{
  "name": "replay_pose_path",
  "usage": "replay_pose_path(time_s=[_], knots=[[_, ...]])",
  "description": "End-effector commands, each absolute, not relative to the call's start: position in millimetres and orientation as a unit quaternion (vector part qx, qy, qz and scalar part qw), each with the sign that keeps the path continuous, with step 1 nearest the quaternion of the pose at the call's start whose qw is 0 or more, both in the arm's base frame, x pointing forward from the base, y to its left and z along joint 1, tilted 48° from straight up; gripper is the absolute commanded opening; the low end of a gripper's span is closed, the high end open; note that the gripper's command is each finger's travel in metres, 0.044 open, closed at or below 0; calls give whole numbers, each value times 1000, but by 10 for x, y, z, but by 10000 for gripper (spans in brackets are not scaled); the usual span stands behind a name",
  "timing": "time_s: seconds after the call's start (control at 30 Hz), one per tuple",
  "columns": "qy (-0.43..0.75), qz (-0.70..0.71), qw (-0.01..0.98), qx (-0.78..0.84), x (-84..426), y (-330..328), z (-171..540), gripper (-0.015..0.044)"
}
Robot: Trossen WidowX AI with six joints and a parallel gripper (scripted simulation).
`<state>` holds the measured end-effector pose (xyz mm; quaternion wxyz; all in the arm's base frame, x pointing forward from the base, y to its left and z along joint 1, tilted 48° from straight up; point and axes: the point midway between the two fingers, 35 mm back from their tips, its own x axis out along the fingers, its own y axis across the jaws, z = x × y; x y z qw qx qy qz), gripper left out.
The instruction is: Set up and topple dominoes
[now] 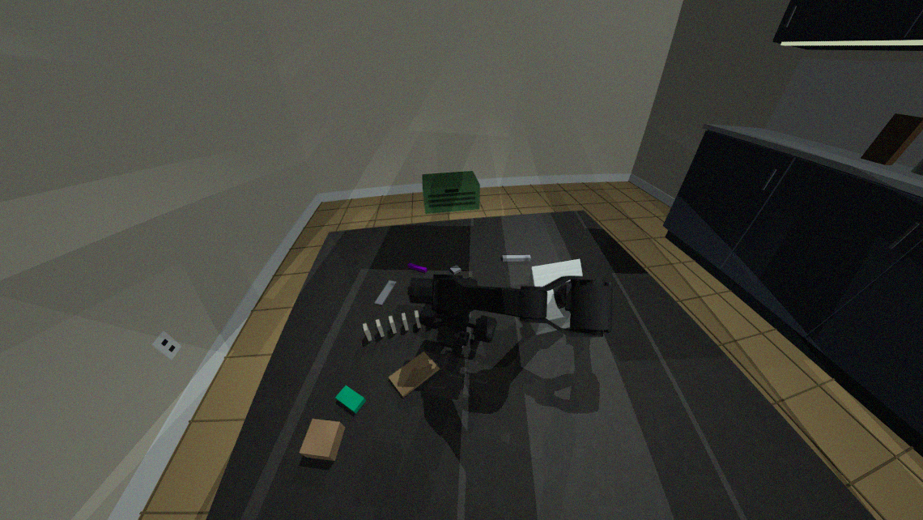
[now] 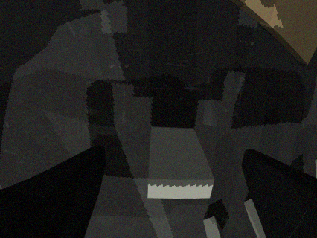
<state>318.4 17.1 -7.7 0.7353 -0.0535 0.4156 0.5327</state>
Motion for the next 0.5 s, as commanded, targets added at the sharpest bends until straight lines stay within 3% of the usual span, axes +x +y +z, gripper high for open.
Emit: replay_pose_path(time_s=[0.0,0.2,0.47], knots=[[416,532,735,-50,3175,183,-84,256],[416,532,735,-50,3175,183,-84,107],[416,532,735,-50,3175,183,-84,107]])
